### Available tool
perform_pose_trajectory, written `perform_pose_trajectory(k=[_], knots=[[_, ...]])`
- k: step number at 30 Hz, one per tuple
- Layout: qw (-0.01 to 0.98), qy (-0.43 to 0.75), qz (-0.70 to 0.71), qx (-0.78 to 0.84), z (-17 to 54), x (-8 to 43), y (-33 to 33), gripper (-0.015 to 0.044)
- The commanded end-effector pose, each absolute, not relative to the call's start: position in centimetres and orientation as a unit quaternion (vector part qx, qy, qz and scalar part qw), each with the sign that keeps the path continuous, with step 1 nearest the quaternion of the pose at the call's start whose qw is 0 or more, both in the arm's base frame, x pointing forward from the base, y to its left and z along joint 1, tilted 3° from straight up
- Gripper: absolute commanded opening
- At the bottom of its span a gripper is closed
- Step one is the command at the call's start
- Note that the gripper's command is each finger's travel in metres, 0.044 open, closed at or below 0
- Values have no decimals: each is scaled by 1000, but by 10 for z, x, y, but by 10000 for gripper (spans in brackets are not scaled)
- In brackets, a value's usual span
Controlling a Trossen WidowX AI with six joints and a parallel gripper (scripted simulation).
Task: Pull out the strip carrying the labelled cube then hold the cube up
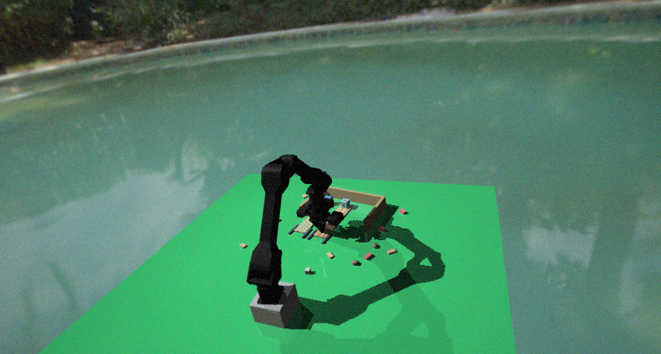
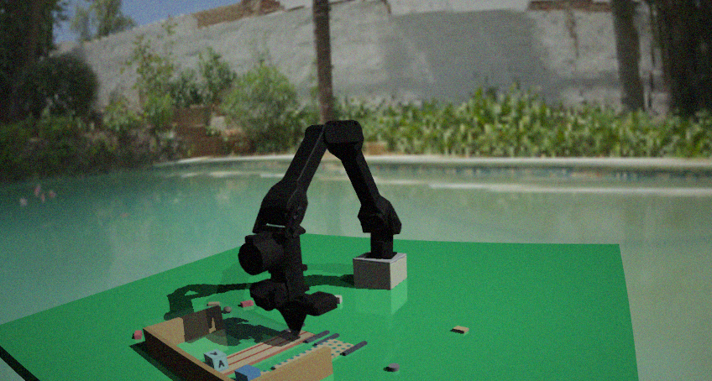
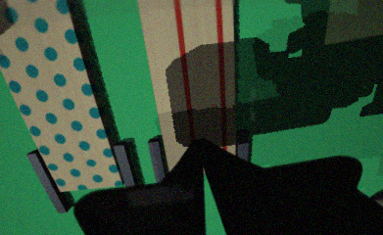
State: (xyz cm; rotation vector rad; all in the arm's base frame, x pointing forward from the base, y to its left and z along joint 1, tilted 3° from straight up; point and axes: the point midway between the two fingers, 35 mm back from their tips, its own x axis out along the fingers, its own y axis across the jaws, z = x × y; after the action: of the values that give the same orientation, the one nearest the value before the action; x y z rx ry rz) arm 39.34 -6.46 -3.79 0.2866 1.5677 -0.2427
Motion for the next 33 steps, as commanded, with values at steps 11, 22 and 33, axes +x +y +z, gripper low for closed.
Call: perform_pose_trajectory(k=[11, 22, 33], knots=[[692, 702, -111, 127, -40, 393, -65, 0], [692, 702, -111, 127, -41, 394, -65, 0], [692, 702, -111, 127, -42, 394, -65, 0]])
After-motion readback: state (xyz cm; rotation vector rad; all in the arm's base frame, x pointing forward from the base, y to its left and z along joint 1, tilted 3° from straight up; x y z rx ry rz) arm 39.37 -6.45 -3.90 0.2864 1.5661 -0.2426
